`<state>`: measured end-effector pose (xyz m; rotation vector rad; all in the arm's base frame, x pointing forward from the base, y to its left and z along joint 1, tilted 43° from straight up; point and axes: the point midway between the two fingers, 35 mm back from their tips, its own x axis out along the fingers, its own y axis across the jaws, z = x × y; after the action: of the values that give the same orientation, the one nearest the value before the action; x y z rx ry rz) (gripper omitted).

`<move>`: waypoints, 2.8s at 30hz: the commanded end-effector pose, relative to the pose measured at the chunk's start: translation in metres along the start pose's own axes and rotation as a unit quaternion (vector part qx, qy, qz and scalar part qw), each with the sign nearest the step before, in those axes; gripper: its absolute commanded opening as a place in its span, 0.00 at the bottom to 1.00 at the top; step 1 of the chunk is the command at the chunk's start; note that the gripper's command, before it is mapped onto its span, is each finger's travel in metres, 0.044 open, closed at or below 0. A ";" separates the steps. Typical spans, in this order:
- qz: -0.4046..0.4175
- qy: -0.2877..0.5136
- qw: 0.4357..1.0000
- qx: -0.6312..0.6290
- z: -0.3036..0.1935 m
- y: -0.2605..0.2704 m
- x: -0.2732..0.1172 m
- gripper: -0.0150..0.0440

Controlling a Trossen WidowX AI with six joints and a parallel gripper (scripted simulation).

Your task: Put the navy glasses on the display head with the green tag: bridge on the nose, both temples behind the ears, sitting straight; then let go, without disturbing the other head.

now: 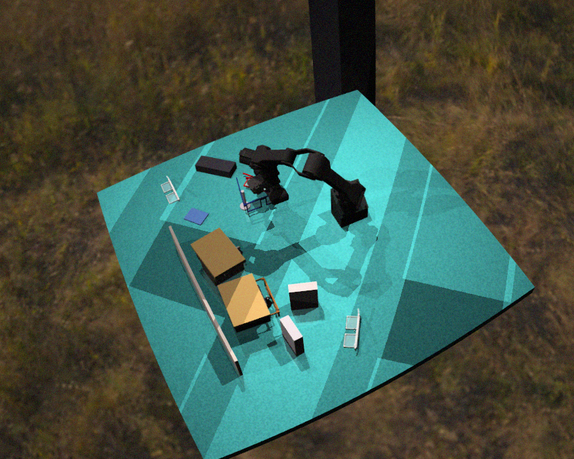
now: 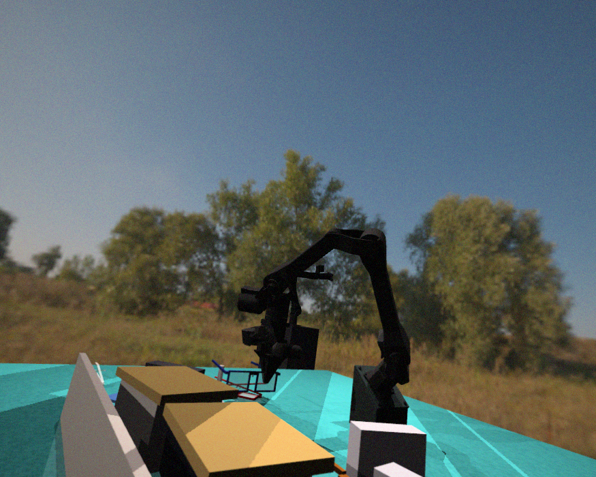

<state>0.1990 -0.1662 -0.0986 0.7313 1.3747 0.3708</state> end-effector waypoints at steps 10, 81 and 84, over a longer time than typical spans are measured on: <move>0.003 0.005 1.000 0.001 -0.011 0.003 0.003 0.25; 0.002 0.002 0.946 -0.323 0.015 0.033 -0.057 0.25; 0.003 0.002 0.926 -0.378 0.017 0.038 -0.058 0.25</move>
<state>0.2105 -0.1855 -0.0322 0.1515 1.1407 0.7891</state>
